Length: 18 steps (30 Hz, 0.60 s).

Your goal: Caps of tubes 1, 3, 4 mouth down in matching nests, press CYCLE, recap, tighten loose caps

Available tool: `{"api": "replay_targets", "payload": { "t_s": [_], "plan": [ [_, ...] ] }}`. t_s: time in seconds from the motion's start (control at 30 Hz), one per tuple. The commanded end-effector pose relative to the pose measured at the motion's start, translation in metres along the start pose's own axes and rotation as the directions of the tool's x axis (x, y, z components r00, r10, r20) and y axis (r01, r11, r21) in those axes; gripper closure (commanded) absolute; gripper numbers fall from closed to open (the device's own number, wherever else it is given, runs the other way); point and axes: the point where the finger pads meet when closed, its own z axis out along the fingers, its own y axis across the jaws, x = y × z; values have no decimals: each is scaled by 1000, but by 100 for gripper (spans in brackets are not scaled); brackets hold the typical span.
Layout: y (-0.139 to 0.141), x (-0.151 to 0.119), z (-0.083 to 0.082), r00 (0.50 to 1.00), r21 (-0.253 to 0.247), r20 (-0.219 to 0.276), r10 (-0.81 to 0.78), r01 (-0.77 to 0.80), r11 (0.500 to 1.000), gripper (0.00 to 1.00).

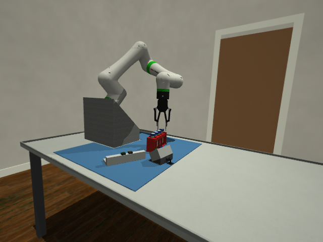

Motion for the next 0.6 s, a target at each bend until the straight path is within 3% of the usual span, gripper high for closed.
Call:
{"api": "replay_targets", "payload": {
  "t_s": [0.0,0.2,0.23,0.27,0.3,0.37,0.43,0.47,0.57],
  "plan": [
    [0,0,0,971,-5,-8,239,-239,971,65],
    [0,0,0,882,-2,-9,472,-472,882,65],
    [0,0,0,839,-2,-9,544,-544,839,65],
    [0,0,0,839,-2,-9,544,-544,839,65],
    [0,0,0,791,-1,-9,612,-612,791,65],
    [0,0,0,791,-1,-9,612,-612,791,65],
    [0,0,0,679,1,-9,734,-734,679,65],
    [0,0,0,650,1,-8,760,-760,650,65],
    [0,0,0,643,1,-9,766,-766,643,65]
  ]
}}
